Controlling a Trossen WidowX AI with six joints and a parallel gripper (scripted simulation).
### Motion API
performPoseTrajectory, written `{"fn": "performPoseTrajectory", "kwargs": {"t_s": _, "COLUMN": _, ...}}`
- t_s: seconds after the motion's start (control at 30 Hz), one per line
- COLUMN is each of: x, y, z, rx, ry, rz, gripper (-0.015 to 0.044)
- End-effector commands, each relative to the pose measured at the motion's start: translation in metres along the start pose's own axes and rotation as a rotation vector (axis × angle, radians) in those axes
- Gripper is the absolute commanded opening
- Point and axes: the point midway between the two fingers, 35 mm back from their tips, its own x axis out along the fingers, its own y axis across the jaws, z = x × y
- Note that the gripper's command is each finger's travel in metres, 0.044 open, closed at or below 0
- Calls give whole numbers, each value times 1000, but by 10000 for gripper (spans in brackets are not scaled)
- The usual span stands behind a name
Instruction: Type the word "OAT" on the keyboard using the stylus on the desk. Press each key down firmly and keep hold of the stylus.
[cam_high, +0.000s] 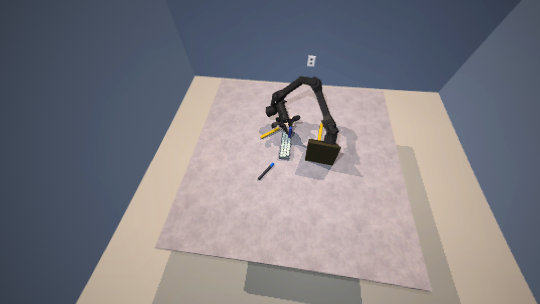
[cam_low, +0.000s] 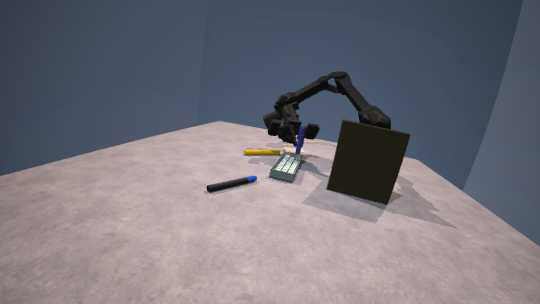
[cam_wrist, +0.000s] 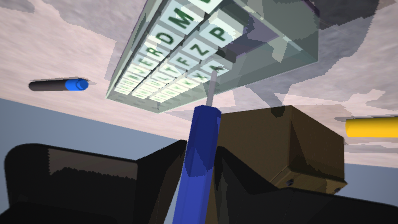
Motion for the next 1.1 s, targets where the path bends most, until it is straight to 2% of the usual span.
{"fn": "performPoseTrajectory", "kwargs": {"t_s": 0.0, "x": 1, "y": 0, "z": 2, "rx": -5, "ry": -2, "rz": -2, "gripper": 81}}
{"fn": "performPoseTrajectory", "kwargs": {"t_s": 0.63, "x": 3, "y": 0, "z": 4, "rx": -5, "ry": -2, "rz": -2, "gripper": 81}}
{"fn": "performPoseTrajectory", "kwargs": {"t_s": 1.07, "x": -16, "y": 1, "z": -28, "rx": -6, "ry": -1, "rz": -2, "gripper": 81}}
